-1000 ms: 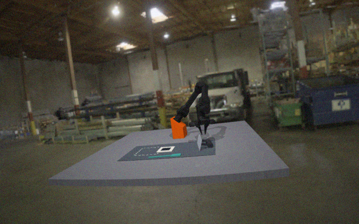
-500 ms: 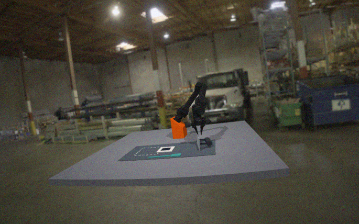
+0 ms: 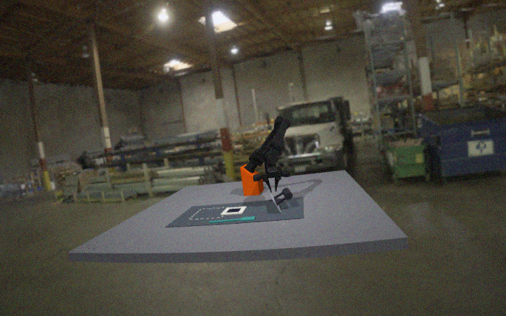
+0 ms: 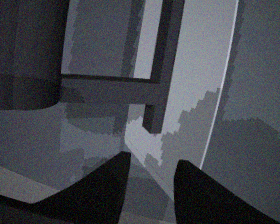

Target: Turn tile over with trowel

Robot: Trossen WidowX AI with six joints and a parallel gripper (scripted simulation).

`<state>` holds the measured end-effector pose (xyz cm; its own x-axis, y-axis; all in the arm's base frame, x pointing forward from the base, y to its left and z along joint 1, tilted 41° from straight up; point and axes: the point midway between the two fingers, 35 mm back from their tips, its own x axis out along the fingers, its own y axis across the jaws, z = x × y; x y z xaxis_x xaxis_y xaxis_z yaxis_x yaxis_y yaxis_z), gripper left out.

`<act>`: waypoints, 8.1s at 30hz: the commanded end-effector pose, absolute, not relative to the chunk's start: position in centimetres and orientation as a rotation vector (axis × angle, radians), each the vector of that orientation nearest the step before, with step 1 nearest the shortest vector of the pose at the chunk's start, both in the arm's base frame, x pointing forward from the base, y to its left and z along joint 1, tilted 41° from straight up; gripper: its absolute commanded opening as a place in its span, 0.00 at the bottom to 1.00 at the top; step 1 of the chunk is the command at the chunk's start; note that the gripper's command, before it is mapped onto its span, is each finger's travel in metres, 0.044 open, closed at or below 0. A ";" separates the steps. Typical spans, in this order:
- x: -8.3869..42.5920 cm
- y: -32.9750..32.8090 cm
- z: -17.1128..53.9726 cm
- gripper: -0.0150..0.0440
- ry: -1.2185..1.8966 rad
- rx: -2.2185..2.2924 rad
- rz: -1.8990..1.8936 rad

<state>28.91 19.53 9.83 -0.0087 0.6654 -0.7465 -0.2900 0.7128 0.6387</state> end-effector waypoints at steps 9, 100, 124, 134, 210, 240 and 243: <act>29.5 18.0 8.4 0.42 1.388 0.337 0.772; 26.5 22.9 15.2 0.25 1.392 0.337 0.786; 37.4 16.4 13.1 0.71 1.384 0.323 0.784; 37.5 17.2 12.2 0.71 1.384 0.323 0.784; 37.4 19.4 9.8 0.47 0.997 -0.262 1.235; 37.4 19.4 9.8 0.71 0.842 -0.456 1.360; 37.4 19.4 9.8 0.71 0.842 -0.456 1.360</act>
